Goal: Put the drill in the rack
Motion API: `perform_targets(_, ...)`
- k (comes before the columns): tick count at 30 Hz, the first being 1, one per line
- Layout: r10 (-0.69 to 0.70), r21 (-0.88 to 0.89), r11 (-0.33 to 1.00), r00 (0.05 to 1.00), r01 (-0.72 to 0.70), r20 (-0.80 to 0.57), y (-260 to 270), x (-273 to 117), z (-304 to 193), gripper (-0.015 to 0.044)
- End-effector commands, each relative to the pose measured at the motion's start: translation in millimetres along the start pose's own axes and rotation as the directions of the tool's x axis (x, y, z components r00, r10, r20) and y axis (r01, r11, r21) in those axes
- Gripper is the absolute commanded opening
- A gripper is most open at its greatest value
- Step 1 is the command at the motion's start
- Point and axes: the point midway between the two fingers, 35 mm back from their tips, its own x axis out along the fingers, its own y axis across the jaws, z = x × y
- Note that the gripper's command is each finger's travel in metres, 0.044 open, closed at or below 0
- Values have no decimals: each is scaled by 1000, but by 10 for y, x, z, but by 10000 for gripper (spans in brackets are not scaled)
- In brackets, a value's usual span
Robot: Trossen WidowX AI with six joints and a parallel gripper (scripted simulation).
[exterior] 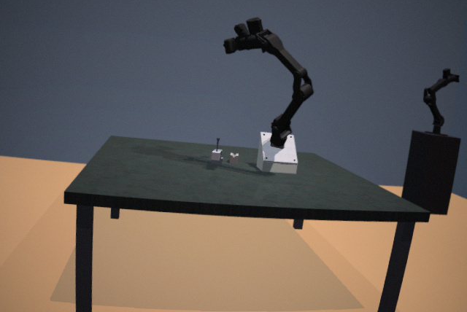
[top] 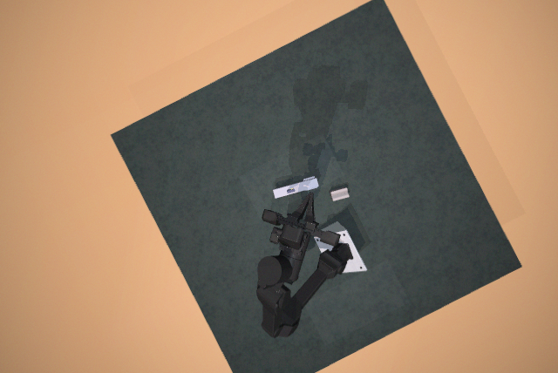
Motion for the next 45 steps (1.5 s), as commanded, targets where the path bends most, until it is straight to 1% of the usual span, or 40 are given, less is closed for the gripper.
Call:
perform_targets(1,86,-47,994,977,-96,-193,222,340,-488,0)
perform_targets(5,172,-71,974,902,-216,-395,487,583,-1049,0)
perform_targets(10,252,-53,930,734,-365,-631,807,718,-1809,0)
perform_targets(15,294,17,877,507,-481,-810,1065,665,-2545,0)
perform_targets(17,300,61,854,393,-517,-869,1158,589,-2858,0)
perform_targets(20,299,140,823,211,-550,-931,1268,421,-3304,0)
perform_targets(21,296,161,817,162,-554,-941,1291,368,-3414,0)
perform_targets(22,294,175,813,133,-555,-946,1304,335,-3478,0)
perform_targets(45,294,180,812,124,-556,-948,1359,339,-3641,0)
